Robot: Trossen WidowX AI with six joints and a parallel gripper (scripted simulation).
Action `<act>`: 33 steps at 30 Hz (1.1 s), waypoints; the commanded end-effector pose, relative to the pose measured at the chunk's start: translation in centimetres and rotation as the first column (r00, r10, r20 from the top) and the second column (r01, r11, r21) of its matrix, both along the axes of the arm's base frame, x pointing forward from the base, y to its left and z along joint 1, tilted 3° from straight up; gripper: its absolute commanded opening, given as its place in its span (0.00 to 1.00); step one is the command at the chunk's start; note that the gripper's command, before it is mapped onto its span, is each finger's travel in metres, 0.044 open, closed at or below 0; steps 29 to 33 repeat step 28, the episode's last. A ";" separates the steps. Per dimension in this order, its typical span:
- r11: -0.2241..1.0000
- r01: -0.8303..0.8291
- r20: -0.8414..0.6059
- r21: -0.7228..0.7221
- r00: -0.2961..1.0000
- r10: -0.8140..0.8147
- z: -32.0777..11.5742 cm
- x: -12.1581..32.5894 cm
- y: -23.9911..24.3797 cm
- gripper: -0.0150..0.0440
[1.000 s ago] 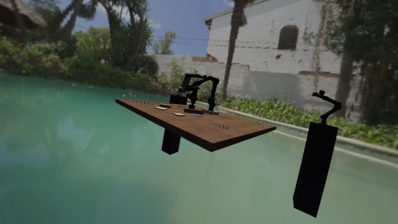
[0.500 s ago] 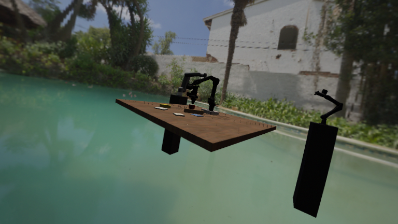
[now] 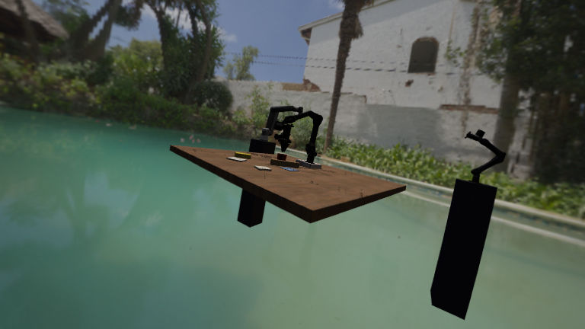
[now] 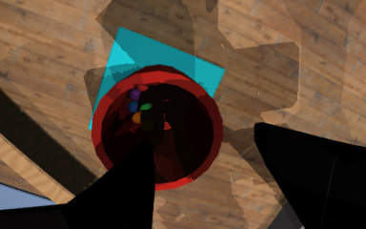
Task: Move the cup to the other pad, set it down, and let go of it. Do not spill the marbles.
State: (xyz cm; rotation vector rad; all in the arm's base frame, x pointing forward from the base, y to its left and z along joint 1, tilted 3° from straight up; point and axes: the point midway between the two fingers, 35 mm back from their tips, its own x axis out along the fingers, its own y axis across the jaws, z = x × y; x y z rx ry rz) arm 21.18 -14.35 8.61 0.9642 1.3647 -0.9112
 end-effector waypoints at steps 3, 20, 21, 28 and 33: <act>1.000 0.000 0.000 0.000 1.000 0.000 0.1 0.0 0.0 0.92; 1.000 -0.003 -0.003 -0.001 1.000 0.003 5.1 0.3 -0.3 1.00; 1.000 -0.003 -0.003 -0.001 1.000 0.003 5.4 0.3 -0.4 1.00; 1.000 0.000 0.003 -0.003 1.000 0.000 6.0 0.5 -0.4 1.00; 1.000 0.000 0.003 -0.003 1.000 0.000 6.0 0.5 -0.4 1.00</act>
